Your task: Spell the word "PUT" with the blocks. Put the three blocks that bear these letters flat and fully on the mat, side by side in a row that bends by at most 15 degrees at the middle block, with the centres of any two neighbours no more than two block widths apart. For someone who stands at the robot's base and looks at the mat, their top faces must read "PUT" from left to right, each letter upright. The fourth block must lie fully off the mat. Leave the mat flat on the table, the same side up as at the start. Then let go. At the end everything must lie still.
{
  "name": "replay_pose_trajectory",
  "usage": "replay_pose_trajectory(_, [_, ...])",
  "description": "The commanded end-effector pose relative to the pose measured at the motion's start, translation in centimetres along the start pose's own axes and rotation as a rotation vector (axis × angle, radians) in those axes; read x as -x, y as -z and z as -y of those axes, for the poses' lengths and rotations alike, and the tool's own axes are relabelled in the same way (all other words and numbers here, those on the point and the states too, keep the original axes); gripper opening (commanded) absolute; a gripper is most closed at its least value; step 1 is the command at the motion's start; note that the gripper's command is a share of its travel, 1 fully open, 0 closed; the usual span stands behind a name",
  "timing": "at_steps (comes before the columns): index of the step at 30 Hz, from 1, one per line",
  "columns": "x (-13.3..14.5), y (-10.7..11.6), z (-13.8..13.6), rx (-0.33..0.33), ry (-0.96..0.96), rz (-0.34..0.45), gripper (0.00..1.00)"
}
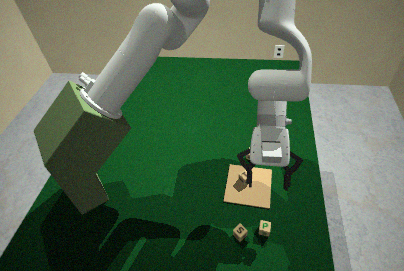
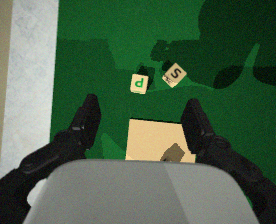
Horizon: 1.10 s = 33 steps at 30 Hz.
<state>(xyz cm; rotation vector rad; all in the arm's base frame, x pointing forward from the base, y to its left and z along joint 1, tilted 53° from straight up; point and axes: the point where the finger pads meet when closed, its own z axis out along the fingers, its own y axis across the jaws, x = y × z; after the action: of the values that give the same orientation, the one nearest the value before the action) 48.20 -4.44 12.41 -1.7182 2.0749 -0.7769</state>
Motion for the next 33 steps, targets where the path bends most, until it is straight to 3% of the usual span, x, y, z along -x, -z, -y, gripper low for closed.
replay_pose_trajectory(1, [-1.6,-1.8,0.6,-0.011,-0.001,0.005,1.00])
replay_pose_trajectory(17, [-4.2,-4.2,0.4,0.010,-0.001,0.009,1.00])
replay_pose_trajectory(33, [-4.2,-4.2,0.4,0.010,-0.001,0.009,1.00])
